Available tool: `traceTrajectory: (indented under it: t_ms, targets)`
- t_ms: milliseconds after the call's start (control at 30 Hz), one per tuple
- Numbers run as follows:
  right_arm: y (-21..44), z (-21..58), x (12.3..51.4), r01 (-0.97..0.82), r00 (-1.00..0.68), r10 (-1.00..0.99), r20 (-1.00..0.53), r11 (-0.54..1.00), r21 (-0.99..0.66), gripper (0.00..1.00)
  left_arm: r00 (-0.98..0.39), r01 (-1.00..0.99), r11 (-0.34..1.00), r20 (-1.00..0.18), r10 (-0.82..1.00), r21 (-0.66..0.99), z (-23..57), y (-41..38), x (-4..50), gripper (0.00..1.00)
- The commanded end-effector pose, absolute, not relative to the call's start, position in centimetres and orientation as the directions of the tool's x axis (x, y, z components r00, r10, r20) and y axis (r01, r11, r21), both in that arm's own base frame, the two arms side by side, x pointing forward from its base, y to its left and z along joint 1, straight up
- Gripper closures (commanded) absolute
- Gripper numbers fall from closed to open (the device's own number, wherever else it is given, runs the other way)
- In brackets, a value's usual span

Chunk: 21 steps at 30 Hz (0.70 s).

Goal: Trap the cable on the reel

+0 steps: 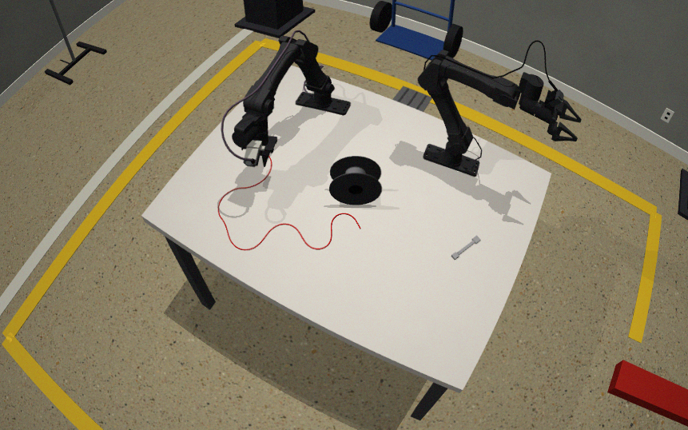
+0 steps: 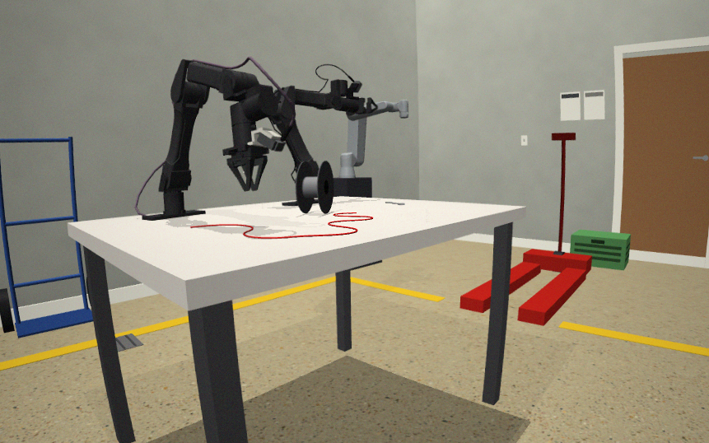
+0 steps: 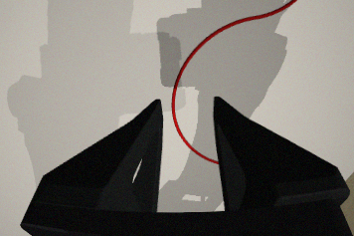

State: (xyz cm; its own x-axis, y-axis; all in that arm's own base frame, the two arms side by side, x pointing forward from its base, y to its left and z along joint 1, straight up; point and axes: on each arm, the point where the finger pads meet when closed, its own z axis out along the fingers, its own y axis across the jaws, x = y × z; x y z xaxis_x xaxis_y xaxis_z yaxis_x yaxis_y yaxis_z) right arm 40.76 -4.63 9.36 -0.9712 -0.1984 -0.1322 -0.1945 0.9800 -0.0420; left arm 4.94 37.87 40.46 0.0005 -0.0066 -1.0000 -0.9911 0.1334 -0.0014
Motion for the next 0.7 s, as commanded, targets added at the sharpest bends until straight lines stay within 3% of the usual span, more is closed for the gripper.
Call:
traceTrajectory:
  t_ms: [0, 667]
  targets:
    - [-5.1, 9.9, 39.8, -0.217, -0.974, -0.219, -0.062, 0.976, -0.027, 0.7, -0.009, -0.992, 0.127, -1.0, -0.029, 0.006, 39.6, 38.2, 4.9, 0.0]
    - [-5.0, 9.6, 39.1, -0.235, -0.972, -0.235, -0.007, 0.972, -0.008, 0.7, -0.009, -0.992, 0.127, -1.0, -0.029, 0.006, 39.6, 38.2, 4.9, 0.0]
